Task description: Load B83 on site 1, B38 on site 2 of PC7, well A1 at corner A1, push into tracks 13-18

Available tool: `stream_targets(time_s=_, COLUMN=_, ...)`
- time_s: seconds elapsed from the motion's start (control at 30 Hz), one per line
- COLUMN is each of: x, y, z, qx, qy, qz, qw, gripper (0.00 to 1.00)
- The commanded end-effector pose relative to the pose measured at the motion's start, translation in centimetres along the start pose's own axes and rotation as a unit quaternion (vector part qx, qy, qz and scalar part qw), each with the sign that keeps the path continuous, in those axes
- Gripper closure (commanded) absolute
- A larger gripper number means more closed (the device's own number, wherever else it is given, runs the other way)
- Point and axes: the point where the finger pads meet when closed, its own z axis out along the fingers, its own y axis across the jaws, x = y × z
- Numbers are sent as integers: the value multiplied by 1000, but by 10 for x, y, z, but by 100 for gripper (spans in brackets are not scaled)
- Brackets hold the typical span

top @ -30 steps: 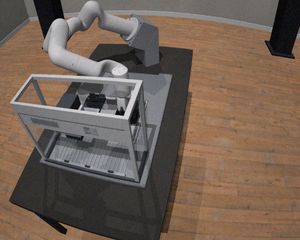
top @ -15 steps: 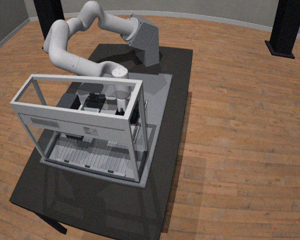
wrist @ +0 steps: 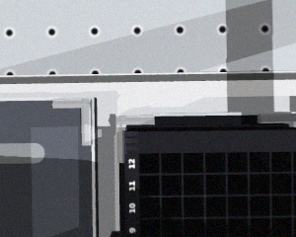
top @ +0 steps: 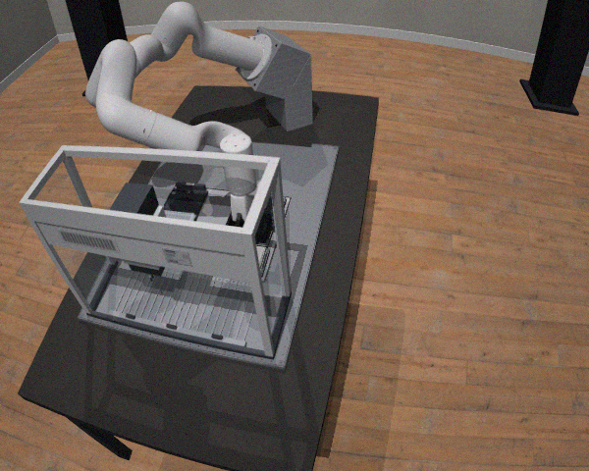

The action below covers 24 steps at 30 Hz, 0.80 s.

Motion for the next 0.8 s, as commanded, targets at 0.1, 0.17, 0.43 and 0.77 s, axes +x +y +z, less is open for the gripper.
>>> stream_targets(time_s=0.1, x=0, y=1, z=-1, qx=-1, qy=0, qz=0, qw=1000, gripper=0)
stream_targets(time_s=0.17, x=0, y=1, z=-1, qx=-1, qy=0, qz=0, qw=1000, gripper=0)
stream_targets(time_s=0.43, x=0, y=1, z=-1, qx=-1, qy=0, qz=0, qw=1000, gripper=100)
stream_targets(time_s=0.77, x=0, y=1, z=-1, qx=0, qy=0, qz=0, qw=1000, gripper=100)
